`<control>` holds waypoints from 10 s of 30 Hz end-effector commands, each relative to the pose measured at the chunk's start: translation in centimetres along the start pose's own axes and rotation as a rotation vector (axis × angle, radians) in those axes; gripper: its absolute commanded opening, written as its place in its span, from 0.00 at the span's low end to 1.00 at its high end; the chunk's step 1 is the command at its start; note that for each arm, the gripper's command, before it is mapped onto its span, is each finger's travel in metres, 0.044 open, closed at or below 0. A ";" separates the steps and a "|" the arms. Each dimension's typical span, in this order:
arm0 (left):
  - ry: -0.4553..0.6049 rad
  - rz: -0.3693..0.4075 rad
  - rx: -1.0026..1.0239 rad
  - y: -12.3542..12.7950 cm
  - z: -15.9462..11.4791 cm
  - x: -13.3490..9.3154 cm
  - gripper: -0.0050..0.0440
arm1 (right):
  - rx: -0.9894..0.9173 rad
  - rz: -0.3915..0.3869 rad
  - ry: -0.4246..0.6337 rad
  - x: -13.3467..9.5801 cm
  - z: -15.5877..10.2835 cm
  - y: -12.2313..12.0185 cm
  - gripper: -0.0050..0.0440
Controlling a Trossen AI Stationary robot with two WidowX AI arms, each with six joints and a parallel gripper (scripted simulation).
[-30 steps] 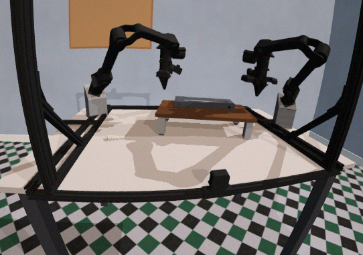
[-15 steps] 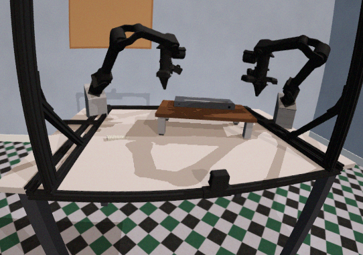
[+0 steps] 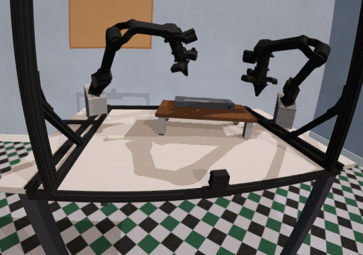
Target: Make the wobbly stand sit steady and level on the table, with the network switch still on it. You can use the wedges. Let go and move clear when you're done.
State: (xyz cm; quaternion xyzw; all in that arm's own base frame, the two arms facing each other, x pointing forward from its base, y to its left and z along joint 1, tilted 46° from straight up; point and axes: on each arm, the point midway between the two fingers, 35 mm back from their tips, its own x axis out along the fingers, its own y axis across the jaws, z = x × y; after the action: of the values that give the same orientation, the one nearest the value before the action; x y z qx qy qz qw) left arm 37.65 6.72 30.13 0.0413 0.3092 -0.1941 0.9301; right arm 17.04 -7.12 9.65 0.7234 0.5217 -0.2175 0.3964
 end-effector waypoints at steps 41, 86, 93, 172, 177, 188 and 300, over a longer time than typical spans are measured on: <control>-0.929 0.687 0.378 -0.5 22.9 -22.9 0.10 | 0.000 0.000 0.000 0.0 0.0 0.0 0.10; -2.024 0.879 0.549 -18.5 23.6 -50.7 0.10 | 0.000 0.000 0.000 0.0 0.0 0.0 0.10; -1.547 0.868 0.488 -10.7 26.1 -40.7 0.10 | 0.000 0.000 0.000 0.0 0.0 0.0 0.10; 0.314 -0.397 -0.299 -9.0 -11.1 6.4 0.10 | 0.000 0.000 0.000 0.0 0.0 0.0 0.10; 0.314 -0.397 -0.299 -9.0 -11.1 6.4 0.10 | 0.000 0.000 0.000 0.0 0.0 0.0 0.10; 0.314 -0.397 -0.299 -9.0 -11.1 6.4 0.10 | 0.000 0.000 0.000 0.0 0.0 0.0 0.10; -0.706 0.561 0.308 1.8 19.2 -16.1 0.10 | 0.000 0.000 0.000 0.0 0.0 0.0 0.10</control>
State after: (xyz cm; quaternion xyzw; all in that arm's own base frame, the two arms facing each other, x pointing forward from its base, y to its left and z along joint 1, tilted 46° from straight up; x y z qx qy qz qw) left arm 38.52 9.98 50.03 0.1756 -0.0108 -0.0129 0.9843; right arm 17.04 -7.12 9.64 0.7234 0.5218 -0.2175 0.3964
